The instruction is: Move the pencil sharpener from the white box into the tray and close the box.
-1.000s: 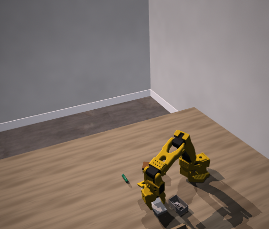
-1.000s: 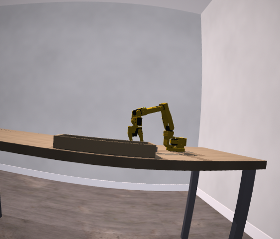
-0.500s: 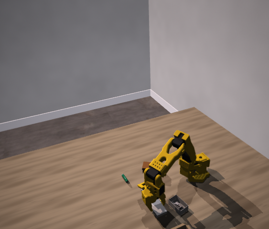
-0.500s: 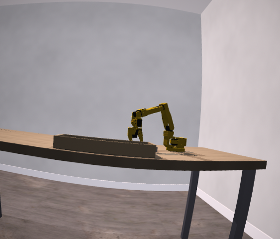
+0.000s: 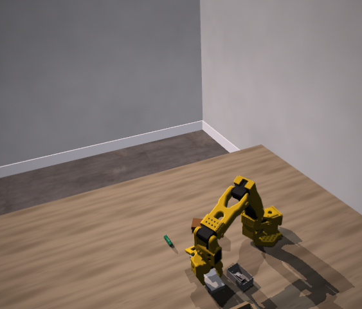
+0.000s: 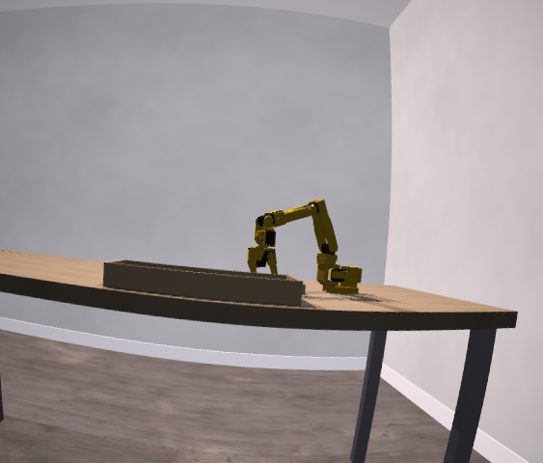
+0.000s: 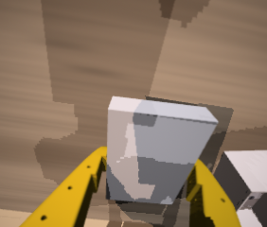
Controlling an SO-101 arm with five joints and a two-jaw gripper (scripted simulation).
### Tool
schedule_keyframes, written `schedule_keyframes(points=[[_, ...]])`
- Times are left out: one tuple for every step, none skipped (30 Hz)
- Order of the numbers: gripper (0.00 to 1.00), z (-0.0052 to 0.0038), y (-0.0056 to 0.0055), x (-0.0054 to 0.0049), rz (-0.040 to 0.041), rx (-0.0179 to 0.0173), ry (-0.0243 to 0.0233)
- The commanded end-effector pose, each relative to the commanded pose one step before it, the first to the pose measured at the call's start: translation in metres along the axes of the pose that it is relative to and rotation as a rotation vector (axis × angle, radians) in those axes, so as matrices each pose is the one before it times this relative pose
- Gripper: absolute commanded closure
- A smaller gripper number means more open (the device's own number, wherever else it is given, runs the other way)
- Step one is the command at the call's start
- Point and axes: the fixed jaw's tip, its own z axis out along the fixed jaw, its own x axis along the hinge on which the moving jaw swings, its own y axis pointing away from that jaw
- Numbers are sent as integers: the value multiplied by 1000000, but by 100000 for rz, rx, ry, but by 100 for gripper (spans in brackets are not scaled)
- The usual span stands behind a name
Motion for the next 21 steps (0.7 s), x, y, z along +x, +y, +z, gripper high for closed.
schedule_keyframes(points=[[77,-3833,3484,-986,175,-2295,1009],[77,0,0,0,0,0,0],[77,0,0,0,0,0,0],[77,0,0,0,0,0,0],[77,0,0,0,0,0,0],[77,10,-6,1,0,1,-1],[77,66,-19,-13,0,0,0],[77,155,-39,-19,3,0,0],[77,251,-65,-38,3,0,0],[77,346,-96,-45,6,0,0],[77,417,-116,-63,6,0,0],[77,471,-129,-70,6,0,0],[77,489,-141,-70,9,0,0],[77,471,-135,-70,6,0,0],[77,417,-122,-63,6,0,0],[77,346,-96,-51,6,0,0],[77,250,-77,-38,3,0,0],[77,149,-45,-25,3,0,0],[77,66,-19,-13,0,0,0],[77,6,0,0,0,0,0],[77,0,0,0,0,0,0]])
